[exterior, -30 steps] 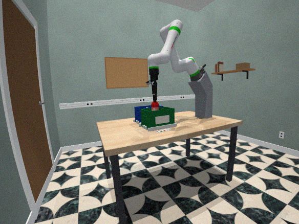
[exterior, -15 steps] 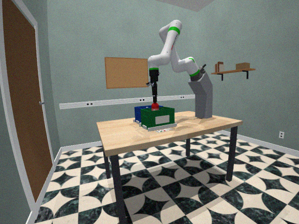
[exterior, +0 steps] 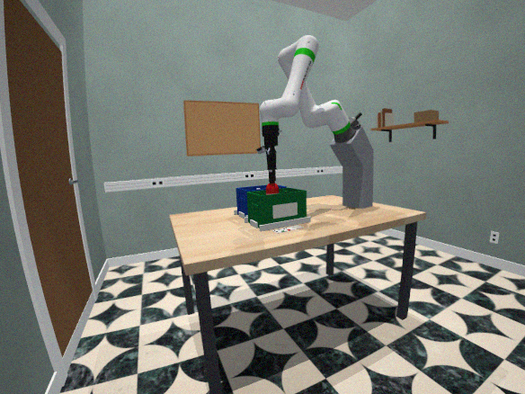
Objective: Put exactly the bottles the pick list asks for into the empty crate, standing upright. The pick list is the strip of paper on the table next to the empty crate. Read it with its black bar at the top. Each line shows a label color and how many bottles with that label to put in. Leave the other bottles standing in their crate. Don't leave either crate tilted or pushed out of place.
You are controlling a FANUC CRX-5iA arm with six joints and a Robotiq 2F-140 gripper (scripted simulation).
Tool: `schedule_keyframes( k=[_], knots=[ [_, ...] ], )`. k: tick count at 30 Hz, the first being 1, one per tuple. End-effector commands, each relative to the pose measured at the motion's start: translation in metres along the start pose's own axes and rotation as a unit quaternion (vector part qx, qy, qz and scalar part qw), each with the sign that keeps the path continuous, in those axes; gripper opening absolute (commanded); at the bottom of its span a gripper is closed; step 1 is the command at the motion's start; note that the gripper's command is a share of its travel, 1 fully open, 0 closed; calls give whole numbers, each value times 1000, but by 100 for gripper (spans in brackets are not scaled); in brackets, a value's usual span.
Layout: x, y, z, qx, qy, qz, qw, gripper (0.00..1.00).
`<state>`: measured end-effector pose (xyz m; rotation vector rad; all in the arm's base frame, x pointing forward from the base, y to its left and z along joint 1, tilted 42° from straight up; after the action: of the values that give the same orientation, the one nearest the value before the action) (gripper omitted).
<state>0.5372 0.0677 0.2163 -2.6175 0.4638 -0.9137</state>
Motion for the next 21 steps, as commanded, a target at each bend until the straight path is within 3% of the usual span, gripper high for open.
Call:
schedule_keyframes(
  k=[1,21],
  knots=[
    [1,0,2,0,1,0,1000,10],
    [1,0,20,0,1,0,1000,10]
  ],
)
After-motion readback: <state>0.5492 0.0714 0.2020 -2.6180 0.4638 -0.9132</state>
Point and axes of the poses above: the point where the finger pads meet when closed, its own z axis out along the fingers, its own y axis across the jaws, x = y × z, the point moved 3 cm from there along -z, back along the fingers, and after that the axes turned 15 degrees about -z, right-handed, at the moved point
